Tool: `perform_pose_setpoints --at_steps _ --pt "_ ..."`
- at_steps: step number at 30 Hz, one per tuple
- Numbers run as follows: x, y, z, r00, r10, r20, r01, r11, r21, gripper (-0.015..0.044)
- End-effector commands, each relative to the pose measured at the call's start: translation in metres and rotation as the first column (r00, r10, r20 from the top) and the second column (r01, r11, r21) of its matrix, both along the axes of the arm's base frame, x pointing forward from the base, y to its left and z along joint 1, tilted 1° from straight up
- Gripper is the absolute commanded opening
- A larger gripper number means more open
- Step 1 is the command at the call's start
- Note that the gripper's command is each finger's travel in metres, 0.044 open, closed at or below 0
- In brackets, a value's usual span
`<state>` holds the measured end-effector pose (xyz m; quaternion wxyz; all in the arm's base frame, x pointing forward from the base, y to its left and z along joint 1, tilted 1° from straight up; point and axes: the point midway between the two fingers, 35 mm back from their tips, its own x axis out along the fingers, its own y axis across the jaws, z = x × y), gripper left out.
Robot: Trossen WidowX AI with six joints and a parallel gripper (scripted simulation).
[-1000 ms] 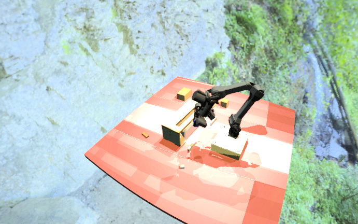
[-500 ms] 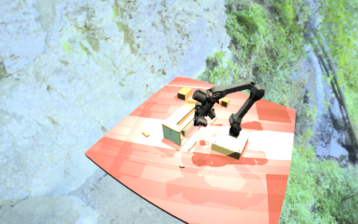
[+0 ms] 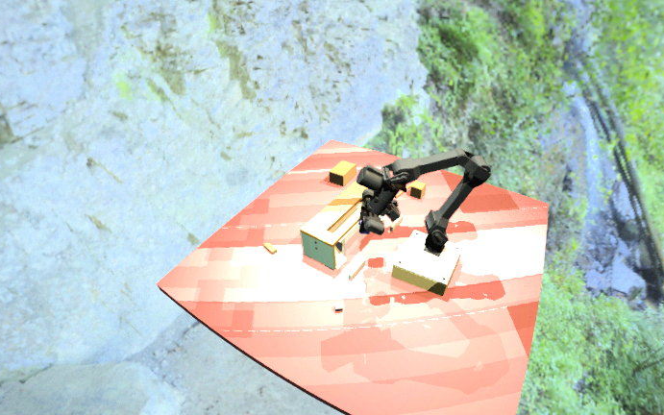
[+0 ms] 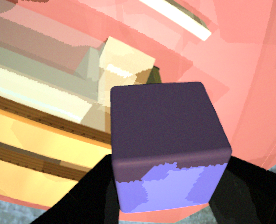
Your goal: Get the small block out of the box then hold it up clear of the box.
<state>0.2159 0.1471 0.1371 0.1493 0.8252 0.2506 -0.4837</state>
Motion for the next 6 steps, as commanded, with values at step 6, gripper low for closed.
perform_pose_setpoints --at_steps 6 --pt "-0.0010 0.0002 -0.0004 1.000 0.008 -0.003 -0.008 1.000 0.000 0.0000"
